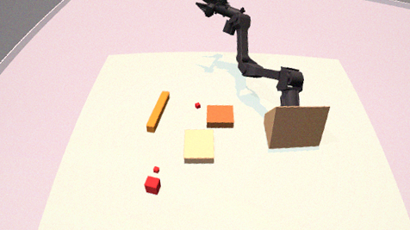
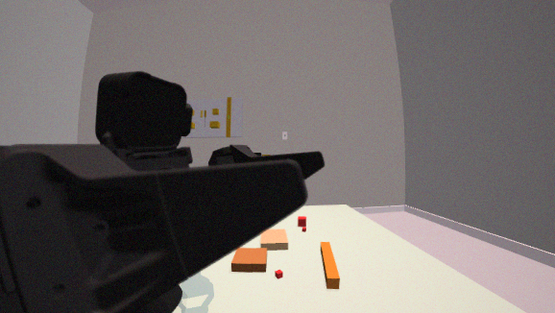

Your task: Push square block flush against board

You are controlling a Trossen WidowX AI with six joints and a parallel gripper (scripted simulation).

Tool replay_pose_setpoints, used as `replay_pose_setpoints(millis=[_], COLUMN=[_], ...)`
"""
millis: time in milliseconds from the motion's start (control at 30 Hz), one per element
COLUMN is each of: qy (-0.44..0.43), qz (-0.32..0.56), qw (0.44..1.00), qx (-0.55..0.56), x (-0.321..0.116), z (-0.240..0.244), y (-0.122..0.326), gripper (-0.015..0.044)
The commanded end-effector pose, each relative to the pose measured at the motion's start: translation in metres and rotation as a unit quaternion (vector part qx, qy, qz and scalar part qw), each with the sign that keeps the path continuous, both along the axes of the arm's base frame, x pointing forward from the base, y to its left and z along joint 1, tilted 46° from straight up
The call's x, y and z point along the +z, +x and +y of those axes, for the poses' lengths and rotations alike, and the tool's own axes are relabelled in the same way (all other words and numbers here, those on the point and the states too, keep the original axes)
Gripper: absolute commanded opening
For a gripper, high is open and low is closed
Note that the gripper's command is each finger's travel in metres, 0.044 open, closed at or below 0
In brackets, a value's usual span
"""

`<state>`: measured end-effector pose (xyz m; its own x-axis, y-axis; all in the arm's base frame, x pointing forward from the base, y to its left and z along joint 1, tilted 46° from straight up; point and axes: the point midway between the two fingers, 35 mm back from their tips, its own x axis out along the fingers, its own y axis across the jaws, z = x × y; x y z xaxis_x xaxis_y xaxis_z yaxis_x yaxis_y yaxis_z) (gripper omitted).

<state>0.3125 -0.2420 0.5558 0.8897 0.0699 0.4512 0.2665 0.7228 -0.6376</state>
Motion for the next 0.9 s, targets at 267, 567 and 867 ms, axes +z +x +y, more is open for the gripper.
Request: replay_pose_setpoints(millis=[267, 567, 867], qy=[-0.049, -0.147, -0.263], qz=[-0.025, -0.094, -0.139], qw=[0.998, 0.98, 0.94], qx=[-0.029, -0.098, -0.165], x=[0.019, 0.062, 0.094], z=[0.008, 0.038, 0.077], y=[-0.021, -0.072, -0.116], gripper=[0.0164, 0.0, 0.0])
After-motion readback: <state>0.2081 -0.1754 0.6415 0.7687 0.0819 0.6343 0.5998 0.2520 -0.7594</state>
